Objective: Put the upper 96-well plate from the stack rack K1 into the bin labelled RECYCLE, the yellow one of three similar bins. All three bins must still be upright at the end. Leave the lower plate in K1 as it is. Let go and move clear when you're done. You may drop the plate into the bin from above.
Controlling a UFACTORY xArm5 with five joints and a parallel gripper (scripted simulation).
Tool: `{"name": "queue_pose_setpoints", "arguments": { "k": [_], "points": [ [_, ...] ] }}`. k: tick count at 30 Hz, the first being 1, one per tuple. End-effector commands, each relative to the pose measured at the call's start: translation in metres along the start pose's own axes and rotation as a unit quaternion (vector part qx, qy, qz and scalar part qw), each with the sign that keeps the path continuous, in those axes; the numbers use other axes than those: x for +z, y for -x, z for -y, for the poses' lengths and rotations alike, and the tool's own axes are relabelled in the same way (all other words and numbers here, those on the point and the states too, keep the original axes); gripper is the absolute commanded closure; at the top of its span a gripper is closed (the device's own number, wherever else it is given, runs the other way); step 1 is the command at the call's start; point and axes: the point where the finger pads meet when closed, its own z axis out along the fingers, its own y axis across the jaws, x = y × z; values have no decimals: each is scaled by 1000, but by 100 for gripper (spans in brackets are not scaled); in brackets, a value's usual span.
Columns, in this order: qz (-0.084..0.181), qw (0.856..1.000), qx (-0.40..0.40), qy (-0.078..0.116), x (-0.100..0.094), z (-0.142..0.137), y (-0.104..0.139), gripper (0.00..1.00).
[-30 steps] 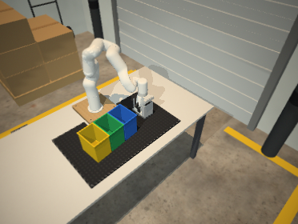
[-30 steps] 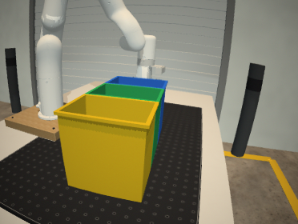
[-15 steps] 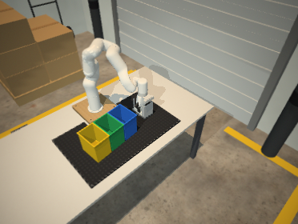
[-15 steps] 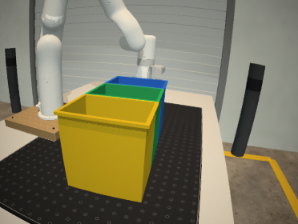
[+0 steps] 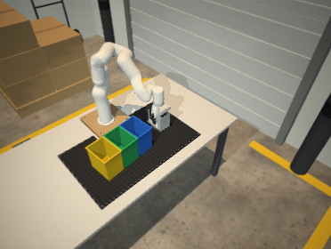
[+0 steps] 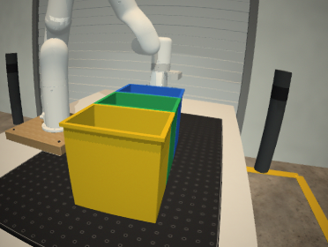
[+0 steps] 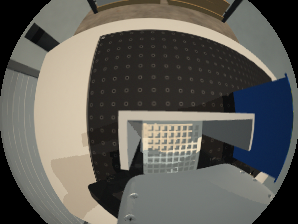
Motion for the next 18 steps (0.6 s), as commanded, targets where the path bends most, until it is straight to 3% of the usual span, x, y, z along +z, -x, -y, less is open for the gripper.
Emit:
{"name": "queue_pose_setpoints", "arguments": {
  "k": [1, 18],
  "points": [
    [-1, 1000, 0, -1, -3, 1, -1, 100],
    [-1, 1000, 0, -1, -13, 1, -1, 100]
  ]
}}
